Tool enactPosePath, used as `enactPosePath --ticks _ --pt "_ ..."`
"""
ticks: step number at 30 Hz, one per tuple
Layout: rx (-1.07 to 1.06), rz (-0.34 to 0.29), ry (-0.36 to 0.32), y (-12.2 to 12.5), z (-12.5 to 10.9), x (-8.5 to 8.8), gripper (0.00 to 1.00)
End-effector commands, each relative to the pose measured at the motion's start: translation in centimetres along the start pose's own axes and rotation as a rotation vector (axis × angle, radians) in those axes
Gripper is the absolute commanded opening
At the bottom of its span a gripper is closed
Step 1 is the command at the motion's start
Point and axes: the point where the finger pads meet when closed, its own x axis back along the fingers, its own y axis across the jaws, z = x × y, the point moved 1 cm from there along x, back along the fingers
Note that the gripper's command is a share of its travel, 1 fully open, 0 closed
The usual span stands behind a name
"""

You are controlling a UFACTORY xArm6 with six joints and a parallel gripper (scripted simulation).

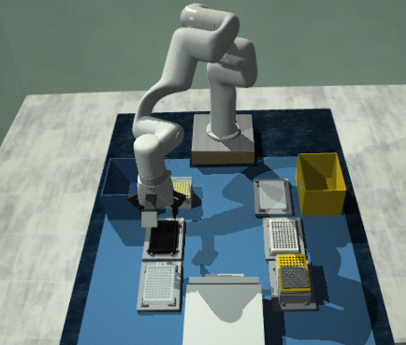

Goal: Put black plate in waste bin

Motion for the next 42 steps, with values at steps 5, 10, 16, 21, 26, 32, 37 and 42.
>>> enactPosePath --ticks 5,10,16,21,26,32,37,42 --pt "0.000 -0.002 0.005 0.1 0.2 -0.9 1.00" --pt "0.000 -0.002 0.005 0.1 0.2 -1.8 1.00" --pt "0.000 -0.002 0.005 0.1 0.2 -2.8 1.00" --pt "0.000 -0.002 0.005 0.1 0.2 -3.4 1.00" --pt "0.000 -0.002 0.005 0.1 0.2 -4.1 1.00" --pt "0.000 -0.002 0.005 0.1 0.2 -5.1 1.00" --pt "0.000 -0.002 0.005 0.1 0.2 -5.9 1.00" --pt "0.000 -0.002 0.005 0.1 0.2 -6.4 1.00"
